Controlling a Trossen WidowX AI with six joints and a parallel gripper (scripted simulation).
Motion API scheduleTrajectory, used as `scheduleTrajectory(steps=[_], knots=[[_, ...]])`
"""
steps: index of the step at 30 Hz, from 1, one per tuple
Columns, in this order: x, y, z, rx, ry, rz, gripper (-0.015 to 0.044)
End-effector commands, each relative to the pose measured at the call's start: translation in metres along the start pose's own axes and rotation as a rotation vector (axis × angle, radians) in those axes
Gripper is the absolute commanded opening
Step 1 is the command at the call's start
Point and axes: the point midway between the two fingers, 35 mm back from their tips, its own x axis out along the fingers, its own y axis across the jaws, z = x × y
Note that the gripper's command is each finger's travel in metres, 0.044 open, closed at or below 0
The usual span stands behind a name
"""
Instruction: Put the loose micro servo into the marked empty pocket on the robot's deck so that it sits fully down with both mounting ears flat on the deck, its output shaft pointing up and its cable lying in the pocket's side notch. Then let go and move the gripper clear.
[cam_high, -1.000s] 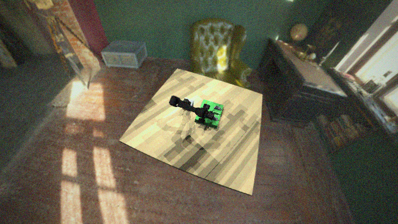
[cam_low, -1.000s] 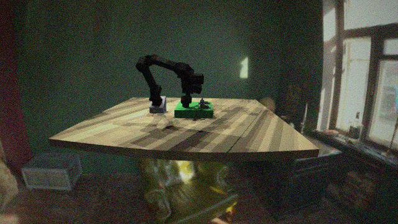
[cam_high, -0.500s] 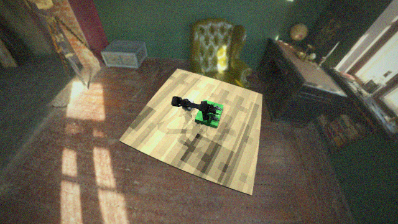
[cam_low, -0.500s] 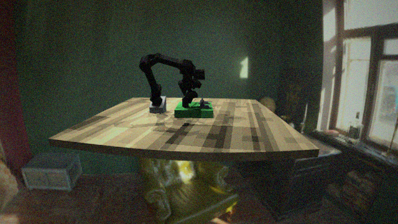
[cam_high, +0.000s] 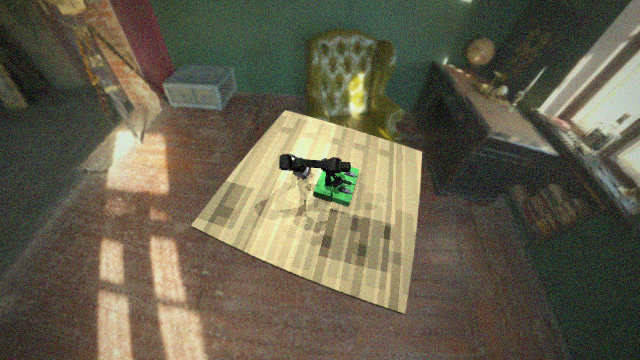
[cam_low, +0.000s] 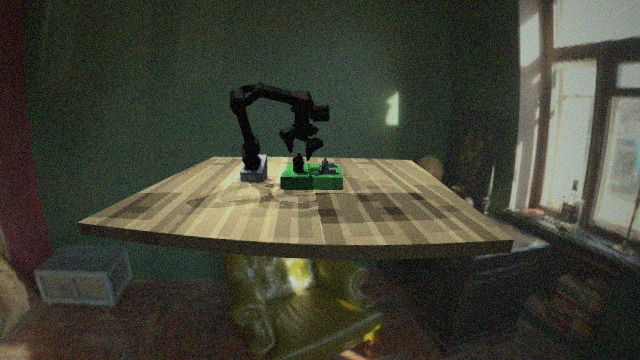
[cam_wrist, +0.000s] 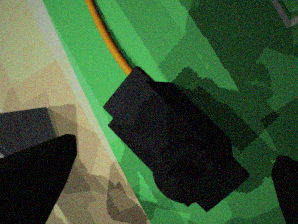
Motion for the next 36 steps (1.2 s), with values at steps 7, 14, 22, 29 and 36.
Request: scheduleTrajectory(steps=[7,14,22,29,36], knots=[[-0.004,0.012,0.008,-0.33,0.105,-0.052,0.044],[-0.008,0.021,0.014,-0.558,0.18,-0.084,0.044],[-0.013,0.03,0.02,-0.816,0.275,-0.118,0.044],[-0.016,0.036,0.023,-0.959,0.332,-0.135,0.044],[-0.011,0.034,0.022,-0.959,0.332,-0.135,0.044]])
